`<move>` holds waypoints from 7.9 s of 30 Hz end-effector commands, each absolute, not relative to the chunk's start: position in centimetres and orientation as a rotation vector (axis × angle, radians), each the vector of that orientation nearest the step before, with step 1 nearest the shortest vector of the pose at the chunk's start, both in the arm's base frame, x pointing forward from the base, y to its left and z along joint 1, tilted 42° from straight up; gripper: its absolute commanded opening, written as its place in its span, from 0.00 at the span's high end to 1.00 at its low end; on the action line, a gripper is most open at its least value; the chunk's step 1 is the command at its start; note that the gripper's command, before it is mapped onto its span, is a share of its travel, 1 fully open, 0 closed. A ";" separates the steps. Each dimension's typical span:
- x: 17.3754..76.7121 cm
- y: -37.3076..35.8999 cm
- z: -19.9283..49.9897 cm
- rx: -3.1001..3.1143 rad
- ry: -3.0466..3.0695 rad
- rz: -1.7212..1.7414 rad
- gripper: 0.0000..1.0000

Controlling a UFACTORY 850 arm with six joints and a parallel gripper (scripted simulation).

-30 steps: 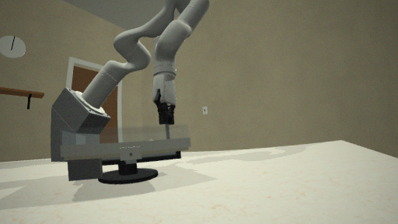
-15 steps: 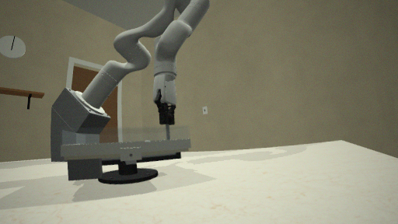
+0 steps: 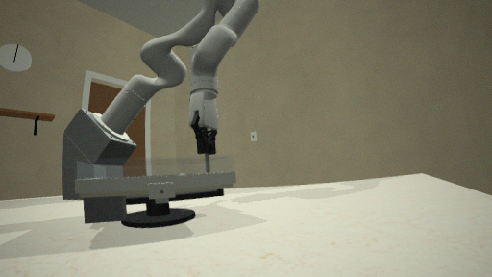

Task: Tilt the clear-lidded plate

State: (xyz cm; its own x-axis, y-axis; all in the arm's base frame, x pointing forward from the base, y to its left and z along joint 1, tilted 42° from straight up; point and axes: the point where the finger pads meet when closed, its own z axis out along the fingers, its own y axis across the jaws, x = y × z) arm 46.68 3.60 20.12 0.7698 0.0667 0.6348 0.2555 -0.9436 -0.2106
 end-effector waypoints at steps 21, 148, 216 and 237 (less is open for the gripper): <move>46.8 3.6 20.3 -2.680 -0.250 -0.947 1.00; 46.5 3.6 19.9 -2.680 -0.250 -0.947 1.00; 46.7 3.6 20.1 -2.680 -0.250 -0.947 1.00; 46.7 3.6 20.1 -2.680 -0.250 -0.947 0.39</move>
